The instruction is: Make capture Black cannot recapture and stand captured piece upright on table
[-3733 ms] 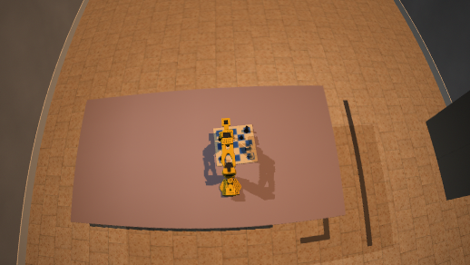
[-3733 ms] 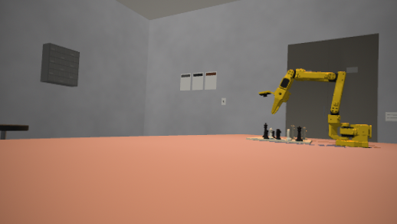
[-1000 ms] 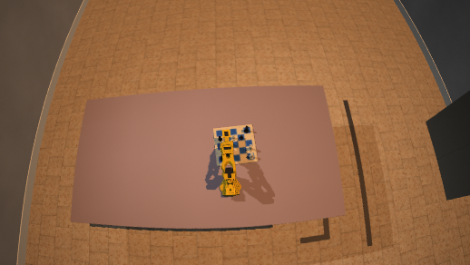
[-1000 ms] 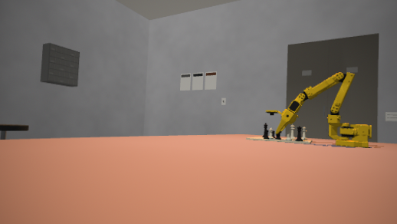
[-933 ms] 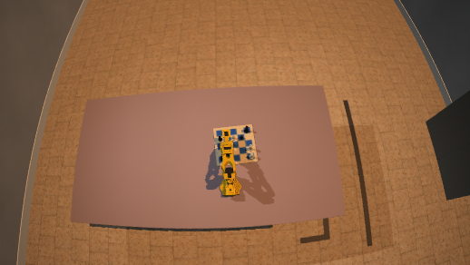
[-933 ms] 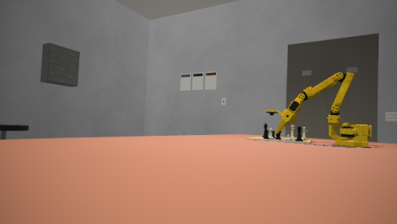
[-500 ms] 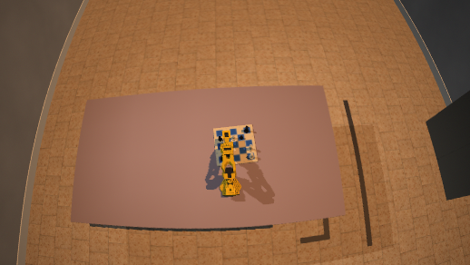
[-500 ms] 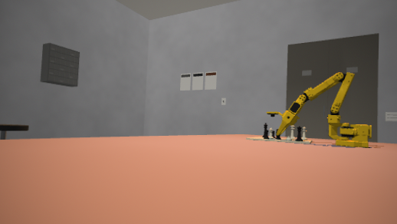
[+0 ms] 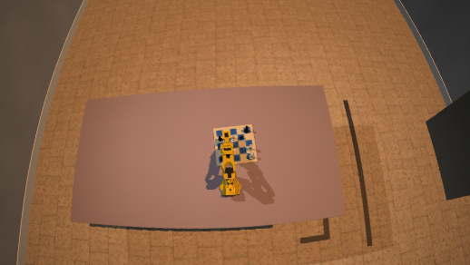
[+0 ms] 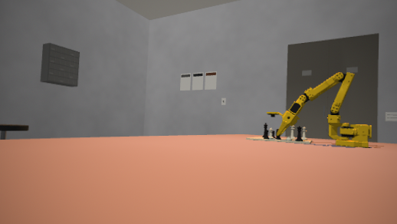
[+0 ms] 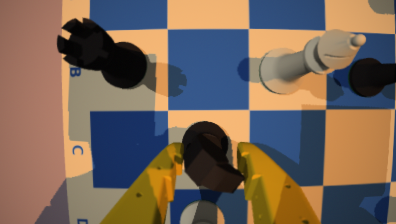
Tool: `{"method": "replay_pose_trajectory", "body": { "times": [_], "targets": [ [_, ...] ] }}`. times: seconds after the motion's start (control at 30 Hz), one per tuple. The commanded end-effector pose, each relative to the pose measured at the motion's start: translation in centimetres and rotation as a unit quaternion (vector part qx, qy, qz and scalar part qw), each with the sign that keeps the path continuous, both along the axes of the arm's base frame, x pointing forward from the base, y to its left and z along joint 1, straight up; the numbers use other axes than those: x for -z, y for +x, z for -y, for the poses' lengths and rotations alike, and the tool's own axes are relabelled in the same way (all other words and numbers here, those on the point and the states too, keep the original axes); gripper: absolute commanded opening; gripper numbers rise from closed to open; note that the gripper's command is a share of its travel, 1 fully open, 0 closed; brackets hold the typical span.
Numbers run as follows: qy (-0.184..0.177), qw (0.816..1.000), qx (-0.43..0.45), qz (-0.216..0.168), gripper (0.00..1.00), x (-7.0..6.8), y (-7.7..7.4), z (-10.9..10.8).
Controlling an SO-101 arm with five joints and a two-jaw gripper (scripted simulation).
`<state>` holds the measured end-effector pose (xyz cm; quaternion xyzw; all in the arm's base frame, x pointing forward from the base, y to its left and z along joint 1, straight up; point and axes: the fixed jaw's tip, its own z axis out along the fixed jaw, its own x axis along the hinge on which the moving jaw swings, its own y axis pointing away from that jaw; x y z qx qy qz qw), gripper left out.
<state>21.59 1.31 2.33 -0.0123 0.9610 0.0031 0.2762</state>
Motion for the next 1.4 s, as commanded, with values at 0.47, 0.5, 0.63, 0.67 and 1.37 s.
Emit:
{"method": "replay_pose_trajectory", "body": {
  "times": [0.47,0.5,0.63,0.67,1.37],
  "targets": [
    [0.002,1.000,-0.001,-0.007,0.13,-0.18,-0.10,-0.16],
    [0.002,1.000,-0.001,-0.007,0.13,-0.20,-0.09,-0.16],
    [0.002,1.000,-0.001,-0.007,0.13,-0.20,-0.09,-0.16],
    [0.002,1.000,-0.001,-0.007,0.13,-0.20,-0.09,-0.16],
    [-0.001,1.000,0.004,-0.007,0.13,-0.34,0.06,0.21]
  ]
}}
